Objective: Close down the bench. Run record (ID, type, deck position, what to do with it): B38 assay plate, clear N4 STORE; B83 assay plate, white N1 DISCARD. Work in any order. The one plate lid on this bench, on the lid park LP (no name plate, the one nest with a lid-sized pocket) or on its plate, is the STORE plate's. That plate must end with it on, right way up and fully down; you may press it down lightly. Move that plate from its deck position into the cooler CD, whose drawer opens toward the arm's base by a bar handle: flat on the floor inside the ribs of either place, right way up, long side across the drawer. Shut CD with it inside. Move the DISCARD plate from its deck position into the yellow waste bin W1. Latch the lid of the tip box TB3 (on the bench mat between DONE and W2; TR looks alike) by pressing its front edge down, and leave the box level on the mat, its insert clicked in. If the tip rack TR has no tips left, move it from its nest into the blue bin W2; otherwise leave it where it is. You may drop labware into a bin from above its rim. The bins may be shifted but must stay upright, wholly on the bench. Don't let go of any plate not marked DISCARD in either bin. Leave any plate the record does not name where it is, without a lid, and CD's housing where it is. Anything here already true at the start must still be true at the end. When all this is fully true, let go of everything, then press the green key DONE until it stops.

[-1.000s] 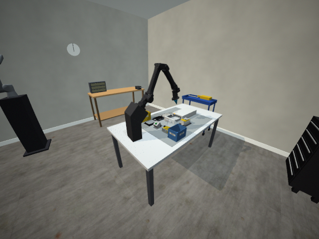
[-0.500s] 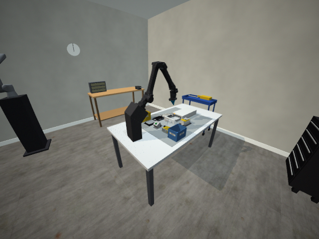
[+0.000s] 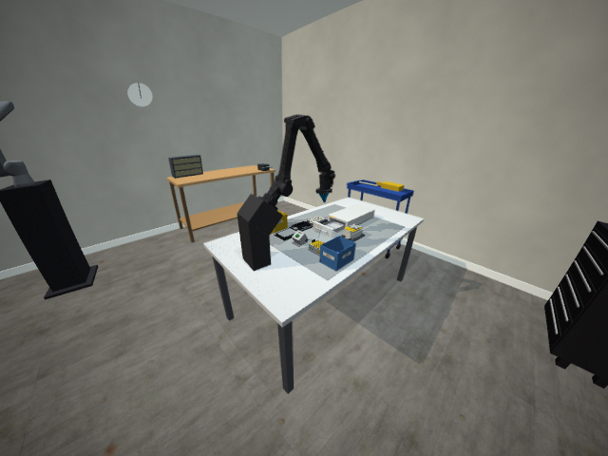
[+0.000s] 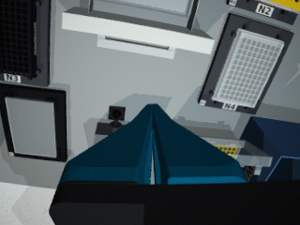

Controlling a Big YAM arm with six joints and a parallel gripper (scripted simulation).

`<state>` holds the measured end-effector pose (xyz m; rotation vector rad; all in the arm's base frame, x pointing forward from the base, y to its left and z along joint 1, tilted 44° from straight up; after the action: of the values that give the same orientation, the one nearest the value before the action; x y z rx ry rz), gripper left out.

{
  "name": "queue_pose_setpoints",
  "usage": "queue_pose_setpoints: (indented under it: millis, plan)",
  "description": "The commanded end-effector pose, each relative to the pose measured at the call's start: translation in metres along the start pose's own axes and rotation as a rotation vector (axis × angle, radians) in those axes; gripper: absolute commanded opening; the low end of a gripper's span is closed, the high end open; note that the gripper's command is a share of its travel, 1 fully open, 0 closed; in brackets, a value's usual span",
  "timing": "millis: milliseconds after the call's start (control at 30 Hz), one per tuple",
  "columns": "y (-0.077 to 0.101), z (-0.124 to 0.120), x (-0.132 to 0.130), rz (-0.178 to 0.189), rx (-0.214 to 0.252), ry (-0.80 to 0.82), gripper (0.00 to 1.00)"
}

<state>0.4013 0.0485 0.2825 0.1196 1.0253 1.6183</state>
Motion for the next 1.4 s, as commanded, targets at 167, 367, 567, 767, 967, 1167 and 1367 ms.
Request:
queue_pose_setpoints:
  millis: [167,367,567,767,967,1167,1367]
  plan:
    - [0.010,-0.022,0.007,0.028,0.009,-0.141,0.00]
    - [0.010,-0.046,0.024,0.045,0.019,-0.166,0.00]
    - [0.010,-0.059,0.039,0.069,0.011,-0.212,0.00]
    - [0.009,-0.063,0.037,0.064,0.021,-0.208,0.00]
    - [0.009,-0.063,0.037,0.064,0.021,-0.208,0.00]
    - [-0.007,-0.082,0.028,0.068,0.047,-0.171,0.00]
    - [-0.011,-0.082,0.010,0.061,0.033,-0.172,0.00]
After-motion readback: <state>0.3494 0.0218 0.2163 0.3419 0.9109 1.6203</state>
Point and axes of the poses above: the point where the finger pads meet when closed, its own y axis back along the fingers, its own x axis across the jaws, z = x × y, the point moved 1 cm from there along y, back along the fingers, and after that the axes turned 15 degrees about y, right-handed, at the moved point
